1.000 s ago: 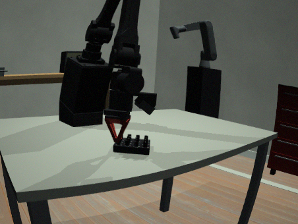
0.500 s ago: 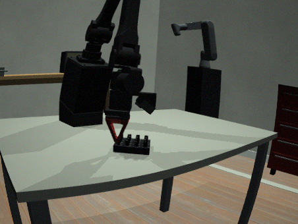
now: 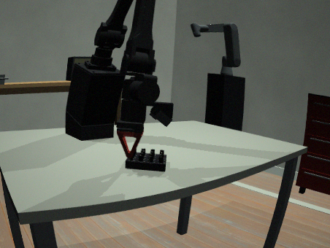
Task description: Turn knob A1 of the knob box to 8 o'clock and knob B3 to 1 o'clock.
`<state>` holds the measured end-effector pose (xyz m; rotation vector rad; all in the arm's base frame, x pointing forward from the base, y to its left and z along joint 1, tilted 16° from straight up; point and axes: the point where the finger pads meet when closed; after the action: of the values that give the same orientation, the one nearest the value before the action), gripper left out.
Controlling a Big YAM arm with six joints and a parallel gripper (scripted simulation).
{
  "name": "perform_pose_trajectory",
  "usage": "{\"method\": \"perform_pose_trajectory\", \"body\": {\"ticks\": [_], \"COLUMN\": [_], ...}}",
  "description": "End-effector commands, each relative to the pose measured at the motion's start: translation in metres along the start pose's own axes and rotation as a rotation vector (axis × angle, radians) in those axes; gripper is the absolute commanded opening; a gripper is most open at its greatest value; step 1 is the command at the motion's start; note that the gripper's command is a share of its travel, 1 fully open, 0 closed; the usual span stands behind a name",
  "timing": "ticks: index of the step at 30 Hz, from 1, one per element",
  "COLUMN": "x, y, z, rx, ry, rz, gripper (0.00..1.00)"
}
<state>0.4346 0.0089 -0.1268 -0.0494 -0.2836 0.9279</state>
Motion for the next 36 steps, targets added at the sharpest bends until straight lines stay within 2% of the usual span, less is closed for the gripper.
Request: {"method": "perform_pose_trajectory", "body": {"ticks": [1,4,5,27,30,36], "x": [0.009,0.009,0.009,0.009,0.012,0.004], "y": [-0.005,-0.005,-0.005,-0.005,-0.008,-0.005], "z": [-0.001,-0.001,-0.001,-0.001,0.01,0.022], "rx": [-0.009,-0.009,-0.009,-0.01,-0.019,-0.011], "ry": [-0.016,-0.016,-0.016,-0.015,-0.021,-0.013], "rz": [0.018,0.018,0.018,0.016,0.017,0.009], "gripper": [0.08,0.08,0.19,0.19,0.19,0.19]}}
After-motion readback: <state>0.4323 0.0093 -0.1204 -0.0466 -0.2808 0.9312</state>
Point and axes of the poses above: the point where the finger pads meet when closed, its own z axis back along the fingers, its own y axis across the jaws, x = y × z, and after that the axes turned 9 degrees about -z, right-handed
